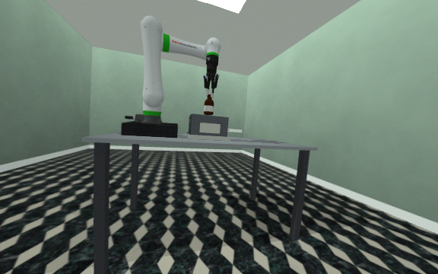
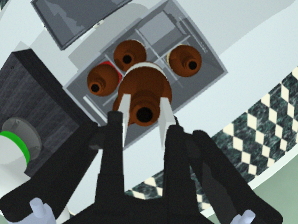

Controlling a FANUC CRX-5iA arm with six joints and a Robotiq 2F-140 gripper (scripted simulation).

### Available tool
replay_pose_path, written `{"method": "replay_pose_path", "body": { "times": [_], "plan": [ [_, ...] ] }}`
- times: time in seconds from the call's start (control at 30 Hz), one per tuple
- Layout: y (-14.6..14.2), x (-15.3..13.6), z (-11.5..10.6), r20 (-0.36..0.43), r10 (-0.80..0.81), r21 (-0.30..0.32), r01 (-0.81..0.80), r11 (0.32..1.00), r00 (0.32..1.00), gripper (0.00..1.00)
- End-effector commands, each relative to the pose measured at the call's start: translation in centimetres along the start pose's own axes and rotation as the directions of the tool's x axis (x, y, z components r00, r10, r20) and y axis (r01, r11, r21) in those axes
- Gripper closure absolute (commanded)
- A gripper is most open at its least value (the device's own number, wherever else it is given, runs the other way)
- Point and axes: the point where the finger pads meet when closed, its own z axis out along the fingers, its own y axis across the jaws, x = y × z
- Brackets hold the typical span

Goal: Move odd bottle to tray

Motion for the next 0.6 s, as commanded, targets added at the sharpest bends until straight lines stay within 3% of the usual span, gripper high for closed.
{"method": "replay_pose_path", "body": {
  "times": [0.0, 0.57],
  "plan": [
    [-0.3, 0.3, -0.1, -0.001, 0.0, -0.002, 0.0, 1.0, 1.0, 0.9],
    [-2.2, 2.1, -0.1, -0.001, 0.0, -0.002, 0.0, 1.0, 1.0, 0.9]
  ]
}}
